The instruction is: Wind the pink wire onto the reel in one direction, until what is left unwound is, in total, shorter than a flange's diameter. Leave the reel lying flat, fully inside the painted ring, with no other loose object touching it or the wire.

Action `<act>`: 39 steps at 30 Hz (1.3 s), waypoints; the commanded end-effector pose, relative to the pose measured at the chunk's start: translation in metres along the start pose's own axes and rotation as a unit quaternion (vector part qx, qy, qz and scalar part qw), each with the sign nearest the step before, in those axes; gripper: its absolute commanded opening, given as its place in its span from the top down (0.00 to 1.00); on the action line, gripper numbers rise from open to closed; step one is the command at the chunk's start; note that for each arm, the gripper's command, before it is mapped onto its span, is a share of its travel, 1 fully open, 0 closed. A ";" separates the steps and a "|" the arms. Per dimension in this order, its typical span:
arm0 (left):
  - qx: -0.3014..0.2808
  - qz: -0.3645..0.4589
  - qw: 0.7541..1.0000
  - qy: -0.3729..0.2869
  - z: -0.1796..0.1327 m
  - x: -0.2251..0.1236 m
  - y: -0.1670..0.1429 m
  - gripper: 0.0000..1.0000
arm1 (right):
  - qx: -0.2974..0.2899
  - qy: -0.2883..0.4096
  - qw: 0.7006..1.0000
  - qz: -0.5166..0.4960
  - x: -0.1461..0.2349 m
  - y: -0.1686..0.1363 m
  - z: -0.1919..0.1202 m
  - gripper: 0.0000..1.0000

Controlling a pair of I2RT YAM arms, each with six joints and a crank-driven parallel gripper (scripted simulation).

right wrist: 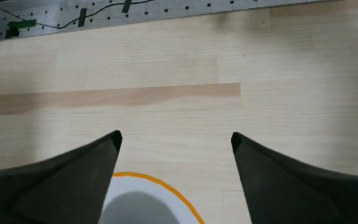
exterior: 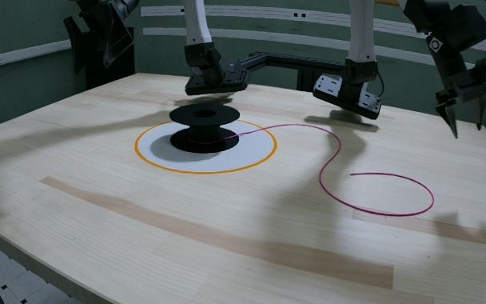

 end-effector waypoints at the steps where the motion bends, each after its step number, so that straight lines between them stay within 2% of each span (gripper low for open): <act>1: 0.046 0.105 0.991 -0.069 -0.002 -0.026 0.012 0.44 | -0.010 0.003 1.000 -0.001 0.003 0.001 0.001 0.00; 8: 0.035 0.278 0.943 -0.179 -0.015 -0.081 0.035 0.55 | -0.010 0.003 1.000 -0.001 0.003 0.001 0.001 0.00; 10: 0.035 0.278 0.943 -0.179 -0.015 -0.081 0.035 0.55 | -0.010 0.003 1.000 -0.001 0.003 0.001 0.001 0.00; 17: 0.016 0.410 0.878 -0.247 -0.032 -0.121 0.048 0.63 | -0.010 0.003 1.000 -0.001 0.003 0.001 0.001 0.00; 24: 0.002 0.486 0.828 -0.281 -0.045 -0.143 0.053 0.68 | -0.010 0.003 1.000 -0.001 0.003 0.001 0.001 0.00; 32: -0.003 0.510 0.810 -0.291 -0.050 -0.150 0.054 0.70 | -0.010 0.003 1.000 -0.001 0.003 0.001 0.001 0.00; 39: -0.004 0.513 0.807 -0.292 -0.049 -0.151 0.051 0.70 | -0.010 0.003 1.000 -0.001 0.003 0.001 0.001 0.00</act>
Point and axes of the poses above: on each arm, the point where the finger pads meet when closed, its own z axis out along the fingers, its own x axis across the jaws, y = z × x, the point moved 10 cm from there along -z, back along the fingers, and after that the axes turned 4 degrees about z, right-handed, at the moved point
